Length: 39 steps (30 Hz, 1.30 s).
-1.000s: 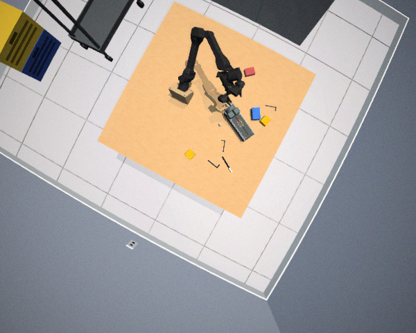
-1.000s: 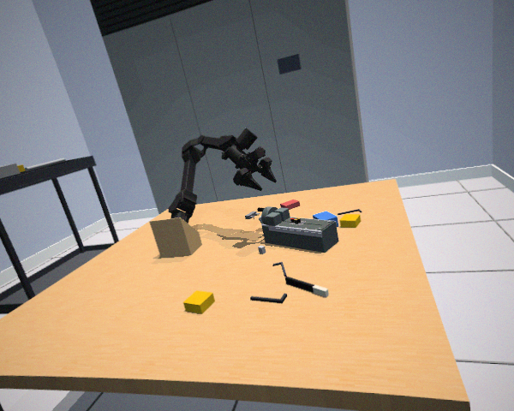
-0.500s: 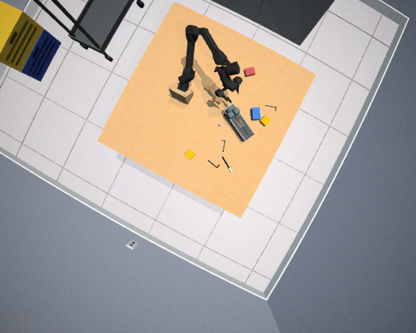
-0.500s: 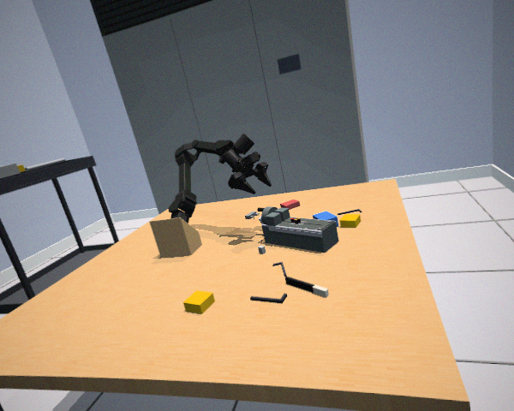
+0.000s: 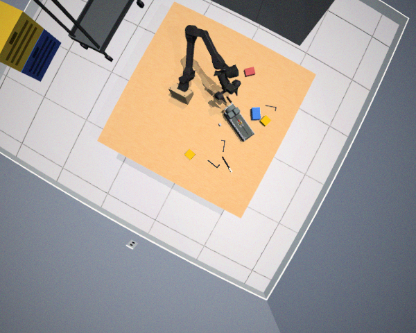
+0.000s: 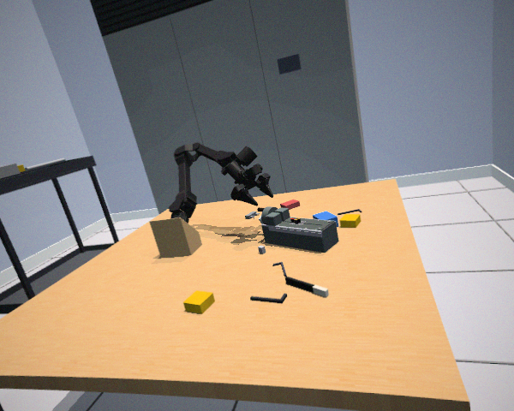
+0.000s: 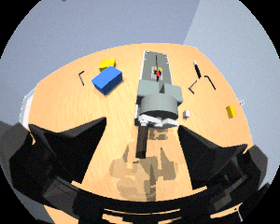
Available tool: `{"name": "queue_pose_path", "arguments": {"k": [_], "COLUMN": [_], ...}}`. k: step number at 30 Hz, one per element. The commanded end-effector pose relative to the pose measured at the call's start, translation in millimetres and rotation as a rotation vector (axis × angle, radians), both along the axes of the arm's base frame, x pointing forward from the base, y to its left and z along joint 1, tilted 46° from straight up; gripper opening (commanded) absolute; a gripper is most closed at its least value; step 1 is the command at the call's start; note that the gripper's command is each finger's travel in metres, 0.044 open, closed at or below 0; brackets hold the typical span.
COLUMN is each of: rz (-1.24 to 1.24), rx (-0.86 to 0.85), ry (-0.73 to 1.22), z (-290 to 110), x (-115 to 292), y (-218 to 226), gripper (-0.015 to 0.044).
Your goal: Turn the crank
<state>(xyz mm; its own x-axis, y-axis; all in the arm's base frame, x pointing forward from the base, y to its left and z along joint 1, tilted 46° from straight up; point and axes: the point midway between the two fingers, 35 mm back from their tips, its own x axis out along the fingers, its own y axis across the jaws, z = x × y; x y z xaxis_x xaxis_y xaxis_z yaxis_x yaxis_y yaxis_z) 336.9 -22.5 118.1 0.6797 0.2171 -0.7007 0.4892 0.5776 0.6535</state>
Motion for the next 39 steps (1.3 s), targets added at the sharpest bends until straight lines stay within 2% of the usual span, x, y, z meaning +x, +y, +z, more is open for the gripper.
{"name": "queue_pose_path", "arguments": {"k": [1, 34, 39], "rz": [0.000, 0.000, 0.000], "rx": [0.003, 0.006, 0.006], "ry": [0.012, 0.010, 0.010], "z": [-8, -43, -43], "x": [-1, 2, 2], "y": [5, 42, 42], "gripper": [0.0440, 0.0440, 0.0309]}}
